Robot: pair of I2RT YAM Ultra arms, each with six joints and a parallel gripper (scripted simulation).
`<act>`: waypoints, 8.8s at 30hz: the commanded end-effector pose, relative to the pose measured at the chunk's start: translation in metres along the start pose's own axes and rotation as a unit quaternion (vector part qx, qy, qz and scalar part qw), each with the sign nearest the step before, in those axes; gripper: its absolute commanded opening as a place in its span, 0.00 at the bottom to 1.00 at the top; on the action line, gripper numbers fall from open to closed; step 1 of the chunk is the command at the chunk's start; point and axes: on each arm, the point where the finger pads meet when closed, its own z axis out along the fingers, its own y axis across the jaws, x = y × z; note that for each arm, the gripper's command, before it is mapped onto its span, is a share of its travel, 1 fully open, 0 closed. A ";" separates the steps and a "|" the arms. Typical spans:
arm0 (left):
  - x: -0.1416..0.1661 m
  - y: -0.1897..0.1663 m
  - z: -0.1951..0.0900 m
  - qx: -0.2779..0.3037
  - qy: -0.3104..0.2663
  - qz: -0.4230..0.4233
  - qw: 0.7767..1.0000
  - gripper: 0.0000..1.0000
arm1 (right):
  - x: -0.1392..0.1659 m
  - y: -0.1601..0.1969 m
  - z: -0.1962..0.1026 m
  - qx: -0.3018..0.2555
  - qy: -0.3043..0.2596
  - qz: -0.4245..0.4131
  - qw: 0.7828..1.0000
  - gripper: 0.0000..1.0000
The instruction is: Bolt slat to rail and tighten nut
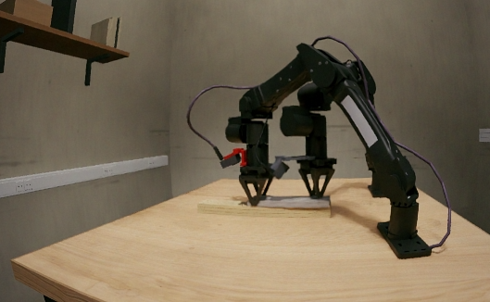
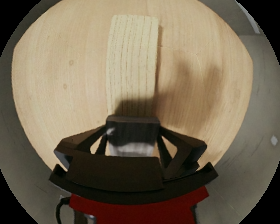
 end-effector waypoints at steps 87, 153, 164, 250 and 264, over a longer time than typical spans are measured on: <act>-0.002 -0.001 -0.005 0.004 -0.006 0.000 1.000 0.72 | 0.001 -0.003 -0.004 0.006 0.004 -0.664 0.748 0.12; -0.002 -0.001 -0.005 0.004 -0.006 0.000 1.000 0.72 | 0.001 -0.003 -0.003 0.004 -0.004 0.202 0.979 0.12; -0.002 -0.001 -0.005 0.004 -0.006 0.000 1.000 0.72 | 0.001 -0.003 -0.003 0.002 -0.005 0.410 0.912 0.12; -0.002 -0.001 -0.005 0.004 -0.006 0.000 1.000 0.72 | -0.002 0.000 -0.005 -0.004 -0.006 0.474 0.881 0.34; -0.002 -0.001 -0.005 0.004 -0.006 0.000 1.000 0.72 | -0.003 0.000 -0.007 -0.001 -0.006 0.172 0.985 0.34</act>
